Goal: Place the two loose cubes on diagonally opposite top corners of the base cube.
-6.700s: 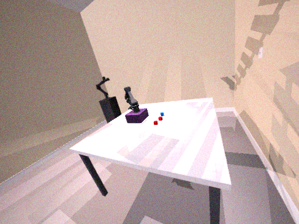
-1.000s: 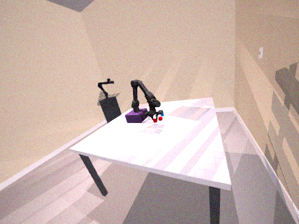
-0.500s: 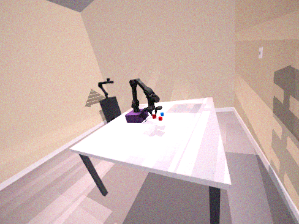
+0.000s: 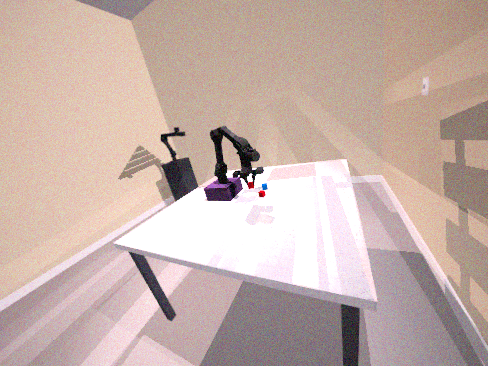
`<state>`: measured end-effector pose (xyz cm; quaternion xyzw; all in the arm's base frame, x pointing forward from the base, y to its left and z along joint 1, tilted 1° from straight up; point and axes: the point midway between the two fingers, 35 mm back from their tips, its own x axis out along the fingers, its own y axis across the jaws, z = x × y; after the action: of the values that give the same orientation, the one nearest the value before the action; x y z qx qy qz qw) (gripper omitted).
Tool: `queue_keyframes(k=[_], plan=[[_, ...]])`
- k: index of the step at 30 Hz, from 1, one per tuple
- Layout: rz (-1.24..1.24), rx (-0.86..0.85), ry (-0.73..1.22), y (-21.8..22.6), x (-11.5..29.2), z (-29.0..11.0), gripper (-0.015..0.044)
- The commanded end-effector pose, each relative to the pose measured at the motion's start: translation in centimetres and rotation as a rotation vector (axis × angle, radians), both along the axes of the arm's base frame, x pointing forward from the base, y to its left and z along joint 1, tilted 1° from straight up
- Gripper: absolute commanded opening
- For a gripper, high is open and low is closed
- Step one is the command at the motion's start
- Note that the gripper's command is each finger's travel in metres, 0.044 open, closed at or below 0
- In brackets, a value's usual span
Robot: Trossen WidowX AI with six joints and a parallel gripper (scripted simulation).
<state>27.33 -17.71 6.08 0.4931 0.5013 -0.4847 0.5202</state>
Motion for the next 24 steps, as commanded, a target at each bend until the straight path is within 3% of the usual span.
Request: queue_keyframes(k=[1,24], plan=[[0.121,0.0,0.001,1.2,0.6,-0.1,0.0105],[0.916,-0.018,0.003,8.1,3.6,-1.4,0.0105]])
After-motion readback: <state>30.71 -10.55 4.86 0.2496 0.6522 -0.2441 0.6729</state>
